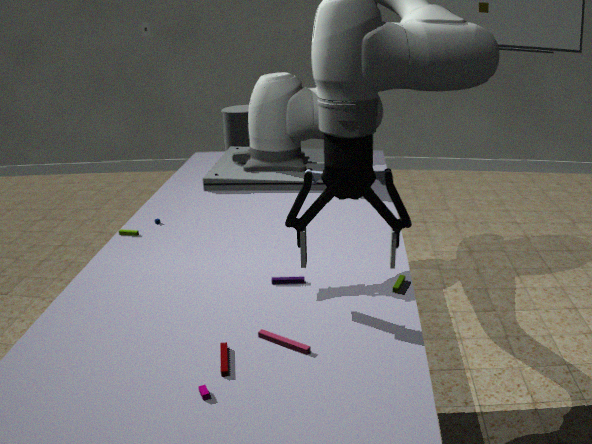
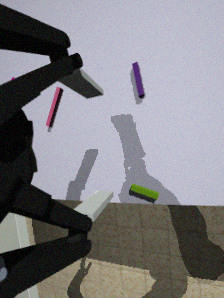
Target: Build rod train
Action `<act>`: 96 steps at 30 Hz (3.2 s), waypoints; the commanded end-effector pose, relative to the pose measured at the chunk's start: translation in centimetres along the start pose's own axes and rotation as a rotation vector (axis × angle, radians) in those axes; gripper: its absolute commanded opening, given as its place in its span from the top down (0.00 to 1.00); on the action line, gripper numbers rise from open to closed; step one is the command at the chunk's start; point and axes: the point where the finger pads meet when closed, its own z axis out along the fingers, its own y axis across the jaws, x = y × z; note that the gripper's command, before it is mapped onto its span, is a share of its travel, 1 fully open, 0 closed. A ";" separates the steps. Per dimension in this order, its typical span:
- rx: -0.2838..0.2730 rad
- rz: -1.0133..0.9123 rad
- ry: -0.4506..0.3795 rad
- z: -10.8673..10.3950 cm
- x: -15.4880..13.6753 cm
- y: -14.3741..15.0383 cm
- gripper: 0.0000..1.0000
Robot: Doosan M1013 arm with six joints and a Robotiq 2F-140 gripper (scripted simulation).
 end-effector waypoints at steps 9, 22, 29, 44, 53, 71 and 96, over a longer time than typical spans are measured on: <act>0.000 0.000 0.000 0.0 0.0 0.0 0.00; 0.000 0.000 0.000 0.0 0.0 0.0 0.00; 0.000 0.000 0.000 0.0 0.0 0.0 0.00; 0.000 0.000 0.000 0.0 0.0 0.0 0.00; 0.000 -0.009 0.000 0.0 0.1 -0.7 0.00; 0.003 -0.300 -0.001 -0.6 5.1 -20.7 0.00; 0.001 -0.704 0.000 -0.3 20.3 -41.1 0.00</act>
